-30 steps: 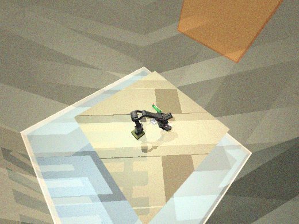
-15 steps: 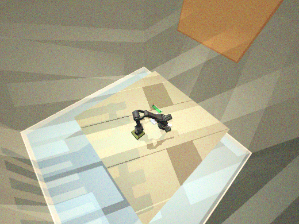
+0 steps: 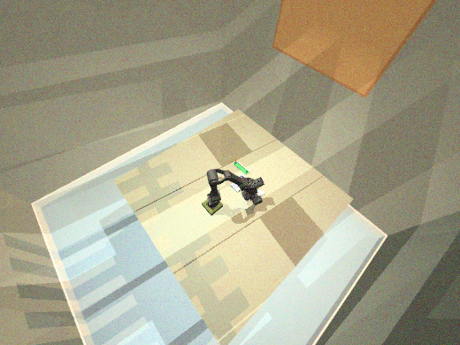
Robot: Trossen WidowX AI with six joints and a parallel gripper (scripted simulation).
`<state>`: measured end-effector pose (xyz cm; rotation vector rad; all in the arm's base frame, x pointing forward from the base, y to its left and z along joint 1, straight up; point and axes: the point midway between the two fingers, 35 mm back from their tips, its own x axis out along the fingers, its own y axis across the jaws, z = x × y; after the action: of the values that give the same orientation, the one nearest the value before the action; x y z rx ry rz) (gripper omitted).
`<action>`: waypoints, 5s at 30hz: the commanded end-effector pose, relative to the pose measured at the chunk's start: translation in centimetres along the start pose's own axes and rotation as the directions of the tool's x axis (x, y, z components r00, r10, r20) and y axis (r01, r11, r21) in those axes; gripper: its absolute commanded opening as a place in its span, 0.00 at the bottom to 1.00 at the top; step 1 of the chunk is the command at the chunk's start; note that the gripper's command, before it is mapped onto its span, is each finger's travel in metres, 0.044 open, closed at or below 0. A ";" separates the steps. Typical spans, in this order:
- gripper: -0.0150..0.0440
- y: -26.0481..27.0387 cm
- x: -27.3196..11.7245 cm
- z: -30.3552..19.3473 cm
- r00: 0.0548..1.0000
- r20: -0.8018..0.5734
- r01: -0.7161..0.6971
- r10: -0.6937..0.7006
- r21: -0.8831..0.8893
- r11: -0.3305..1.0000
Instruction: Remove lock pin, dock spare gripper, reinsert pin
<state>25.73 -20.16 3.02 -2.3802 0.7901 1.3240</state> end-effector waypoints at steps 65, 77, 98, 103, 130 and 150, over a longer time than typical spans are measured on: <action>0.25 0.0 -9.5 -5.2 1.000 0.008 -0.004 0.004 0.005 1.000; 0.25 -0.3 -9.3 -4.5 1.000 0.012 0.002 -0.002 -0.069 0.998; 0.25 -2.8 -11.4 -3.9 0.993 -0.111 -0.031 -0.047 -0.615 0.788; 0.25 -3.4 -11.8 -3.7 0.988 -0.140 -0.059 -0.060 -0.716 0.695; 0.25 -6.2 -14.2 -2.3 0.947 -0.286 -0.284 -0.147 -0.958 0.034; 0.25 -7.9 -15.7 -1.0 0.896 -0.385 -0.444 -0.222 -0.769 -0.461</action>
<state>24.53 -9.76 16.47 -4.0807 -0.8517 2.1650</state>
